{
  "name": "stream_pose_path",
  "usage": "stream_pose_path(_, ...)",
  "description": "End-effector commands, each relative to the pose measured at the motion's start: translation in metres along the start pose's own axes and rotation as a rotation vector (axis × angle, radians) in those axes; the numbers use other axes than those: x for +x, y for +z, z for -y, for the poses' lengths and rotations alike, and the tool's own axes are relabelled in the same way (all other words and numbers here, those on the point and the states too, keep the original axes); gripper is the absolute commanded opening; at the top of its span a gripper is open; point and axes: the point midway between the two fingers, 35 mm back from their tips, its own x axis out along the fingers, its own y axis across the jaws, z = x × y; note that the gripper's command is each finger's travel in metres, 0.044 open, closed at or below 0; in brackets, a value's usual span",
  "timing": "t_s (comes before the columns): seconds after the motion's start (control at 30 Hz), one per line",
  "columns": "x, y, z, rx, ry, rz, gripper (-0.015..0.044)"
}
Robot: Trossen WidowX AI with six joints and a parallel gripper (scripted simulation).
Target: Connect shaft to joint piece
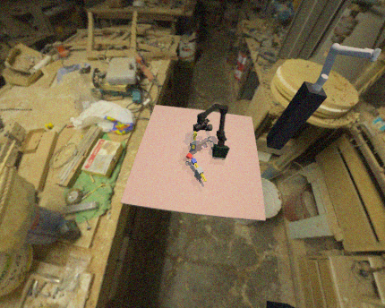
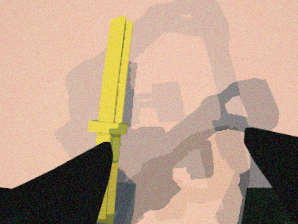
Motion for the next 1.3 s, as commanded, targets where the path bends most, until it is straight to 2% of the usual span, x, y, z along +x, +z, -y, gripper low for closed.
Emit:
stream_pose_path(0.0, -0.001, 0.000, 0.000, -0.002, 0.003, -0.002, 0.0426)
stream_pose_path(0.03, -0.003, 0.001, 0.000, -0.008, 0.014, -0.008, 0.0440)
stream_pose_path(0.47, -0.065, 0.030, 0.007, -0.185, 0.329, -0.153, 0.0440)
stream_pose_path(0.77, -0.068, 0.031, 0.007, -0.201, 0.346, -0.159, 0.0440)
stream_pose_path(1.27, -0.118, -0.018, -0.096, -0.687, 0.293, -0.183, 0.0440)
